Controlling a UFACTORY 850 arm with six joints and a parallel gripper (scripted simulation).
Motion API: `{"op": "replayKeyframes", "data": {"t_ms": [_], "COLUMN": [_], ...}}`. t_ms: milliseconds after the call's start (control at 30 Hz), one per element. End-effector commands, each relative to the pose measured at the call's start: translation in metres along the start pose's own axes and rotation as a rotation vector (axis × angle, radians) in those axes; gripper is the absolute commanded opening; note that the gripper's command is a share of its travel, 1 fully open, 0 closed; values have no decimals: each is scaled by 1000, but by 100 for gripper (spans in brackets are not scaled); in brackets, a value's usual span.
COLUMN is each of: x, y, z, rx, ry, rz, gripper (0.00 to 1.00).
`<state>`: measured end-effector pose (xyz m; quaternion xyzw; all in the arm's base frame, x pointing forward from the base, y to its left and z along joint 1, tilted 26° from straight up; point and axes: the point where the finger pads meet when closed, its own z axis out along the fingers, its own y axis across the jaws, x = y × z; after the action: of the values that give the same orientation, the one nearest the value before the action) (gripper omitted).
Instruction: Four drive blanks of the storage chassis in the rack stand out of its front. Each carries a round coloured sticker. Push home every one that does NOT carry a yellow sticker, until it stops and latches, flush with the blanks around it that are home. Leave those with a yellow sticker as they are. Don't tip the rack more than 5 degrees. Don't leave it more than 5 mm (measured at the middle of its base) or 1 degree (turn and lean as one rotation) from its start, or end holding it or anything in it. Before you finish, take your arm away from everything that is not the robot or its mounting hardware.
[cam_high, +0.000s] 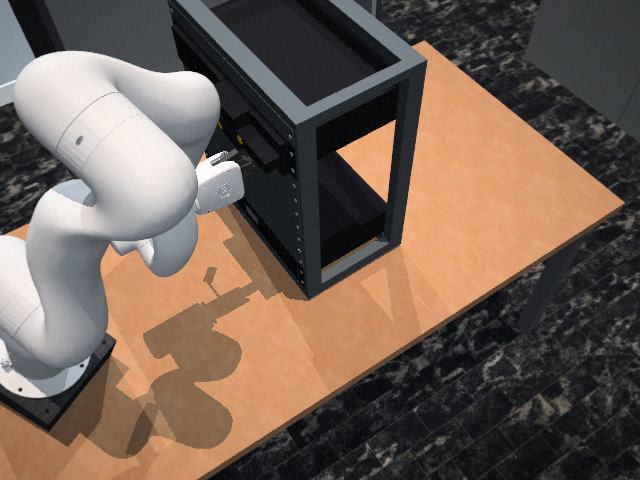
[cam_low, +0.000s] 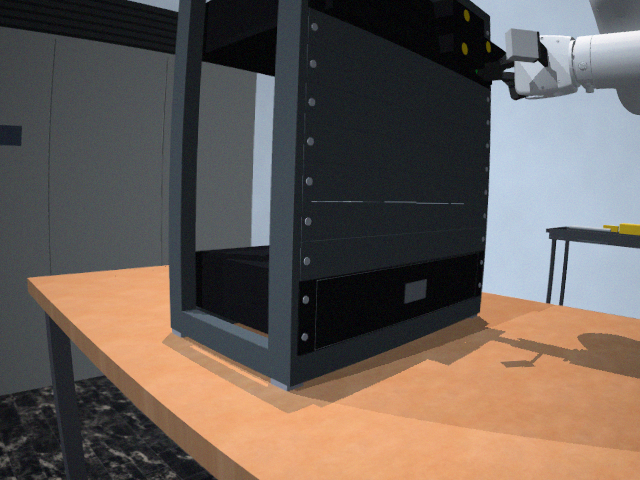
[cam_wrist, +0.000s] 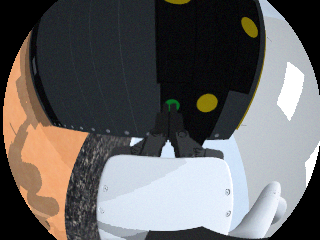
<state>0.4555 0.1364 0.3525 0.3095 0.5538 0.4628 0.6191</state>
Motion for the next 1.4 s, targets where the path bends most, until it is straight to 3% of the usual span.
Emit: {"op": "replayKeyframes", "data": {"t_ms": [0,900,1167,1233,1367], "x": [0,0,0,0,0], "y": [1,1,1,1,1], "z": [1,1,-34,-34,-61], "rx": [-2,-2,-2,-2,-2], "ry": [-1,-1,-1,-1,-1], "rz": [0,0,0,0,0], "gripper": [0,0,0,0,0]}}
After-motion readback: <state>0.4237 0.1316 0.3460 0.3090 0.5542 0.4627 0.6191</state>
